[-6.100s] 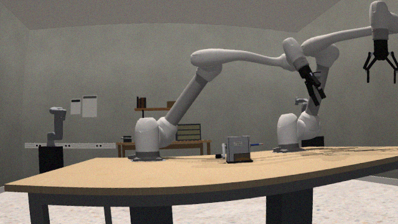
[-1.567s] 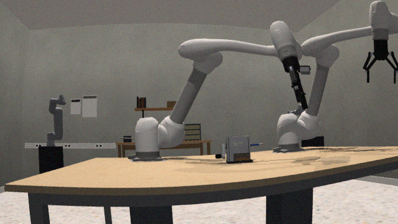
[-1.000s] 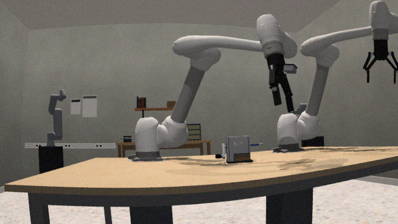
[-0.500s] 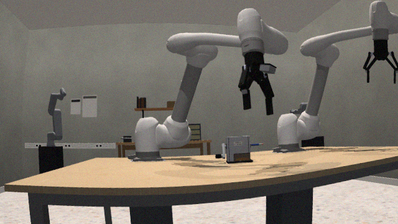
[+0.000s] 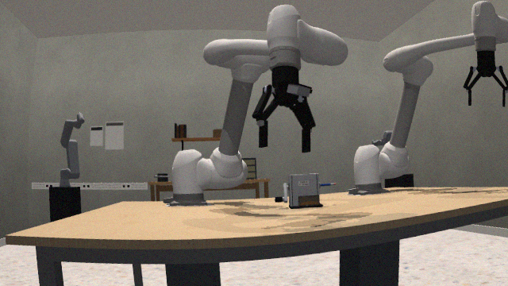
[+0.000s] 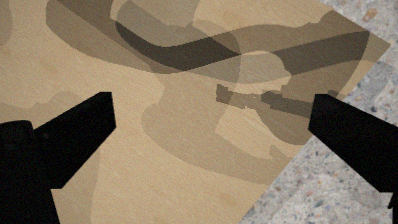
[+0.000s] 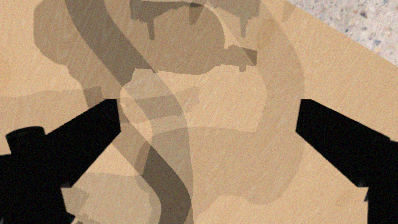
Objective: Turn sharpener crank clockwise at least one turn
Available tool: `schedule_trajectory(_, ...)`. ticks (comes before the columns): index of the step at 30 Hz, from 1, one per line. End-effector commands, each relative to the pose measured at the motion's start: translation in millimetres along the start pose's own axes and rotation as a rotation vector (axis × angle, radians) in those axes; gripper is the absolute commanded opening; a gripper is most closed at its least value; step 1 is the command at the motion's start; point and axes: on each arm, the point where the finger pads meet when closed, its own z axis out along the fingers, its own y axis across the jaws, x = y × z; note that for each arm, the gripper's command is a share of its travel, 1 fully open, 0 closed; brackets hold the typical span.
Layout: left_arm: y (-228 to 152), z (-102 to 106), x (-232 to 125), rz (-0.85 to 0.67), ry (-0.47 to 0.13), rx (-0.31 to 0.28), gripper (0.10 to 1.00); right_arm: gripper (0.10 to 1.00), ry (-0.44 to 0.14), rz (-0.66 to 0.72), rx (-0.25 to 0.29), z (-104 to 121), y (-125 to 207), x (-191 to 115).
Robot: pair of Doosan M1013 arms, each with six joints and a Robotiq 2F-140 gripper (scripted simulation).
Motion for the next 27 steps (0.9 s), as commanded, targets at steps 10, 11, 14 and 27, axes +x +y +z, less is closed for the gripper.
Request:
schedule_trajectory(10,-0.2,-1.4,0.3,0.0,0.0,-0.002,1.0,1.0,-0.064,0.133,0.013,19.4,104.4,-54.0)
schedule_trajectory(11,-0.2,-1.4,0.3,0.0,0.0,-0.002,1.0,1.0,-0.07,0.146,0.014,21.2,113.6,-59.9)
schedule_trajectory(14,-0.2,-1.4,0.3,0.0,0.0,-0.002,1.0,1.0,-0.089,0.184,0.02,26.6,140.7,-78.3)
schedule_trajectory(27,-0.2,-1.4,0.3,0.0,0.0,-0.002,1.0,1.0,-0.157,0.328,0.044,45.2,232.1,-155.3)
